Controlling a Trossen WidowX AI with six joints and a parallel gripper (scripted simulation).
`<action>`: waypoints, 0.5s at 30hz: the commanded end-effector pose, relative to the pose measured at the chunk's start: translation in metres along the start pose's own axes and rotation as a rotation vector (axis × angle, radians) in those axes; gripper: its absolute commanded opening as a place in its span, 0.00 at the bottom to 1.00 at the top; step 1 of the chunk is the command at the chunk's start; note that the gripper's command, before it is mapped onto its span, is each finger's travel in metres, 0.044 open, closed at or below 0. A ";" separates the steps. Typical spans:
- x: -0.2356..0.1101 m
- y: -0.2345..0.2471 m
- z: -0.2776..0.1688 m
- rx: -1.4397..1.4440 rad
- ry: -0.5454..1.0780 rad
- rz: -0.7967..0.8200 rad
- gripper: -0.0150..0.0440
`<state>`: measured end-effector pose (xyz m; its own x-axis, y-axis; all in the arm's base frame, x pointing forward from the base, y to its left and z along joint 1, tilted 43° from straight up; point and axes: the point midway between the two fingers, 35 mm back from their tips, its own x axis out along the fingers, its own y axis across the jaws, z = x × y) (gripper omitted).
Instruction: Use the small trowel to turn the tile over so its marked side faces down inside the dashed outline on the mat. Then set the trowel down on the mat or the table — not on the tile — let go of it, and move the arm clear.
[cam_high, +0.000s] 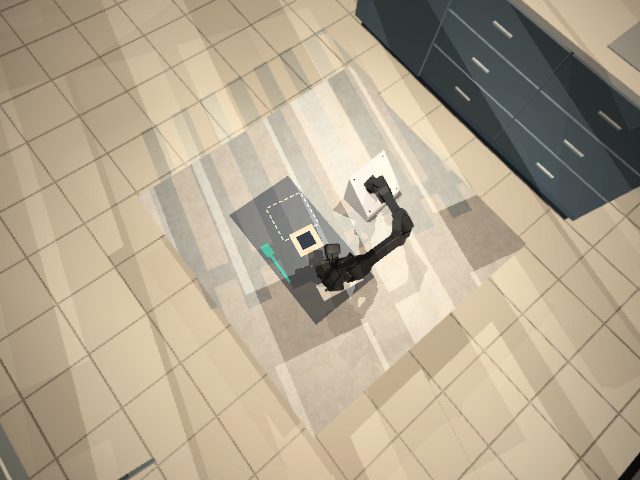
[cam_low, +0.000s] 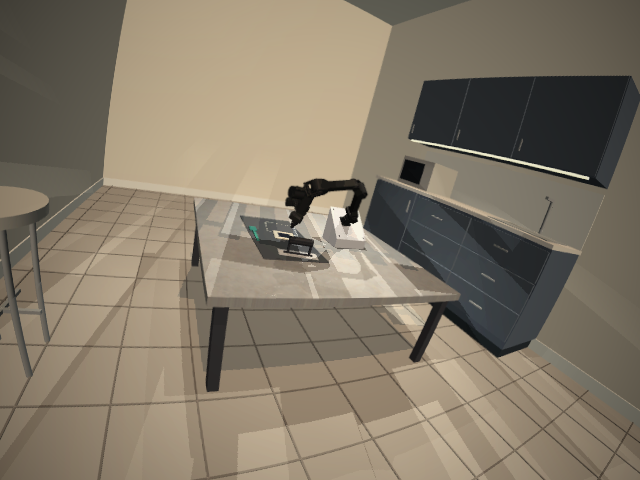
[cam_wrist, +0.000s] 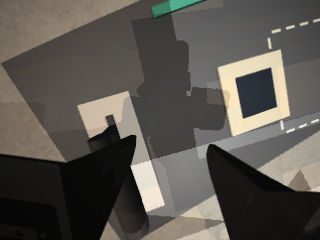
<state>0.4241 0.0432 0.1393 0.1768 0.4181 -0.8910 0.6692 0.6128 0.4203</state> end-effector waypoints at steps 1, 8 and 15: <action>0.001 0.008 -0.016 -0.115 0.070 0.066 0.71; 0.001 0.019 -0.041 -0.289 0.169 0.181 0.71; -0.001 0.024 -0.053 -0.372 0.211 0.243 0.71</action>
<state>0.4038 0.0896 0.1563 0.1231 0.6604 -0.7407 0.3524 0.6687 0.6547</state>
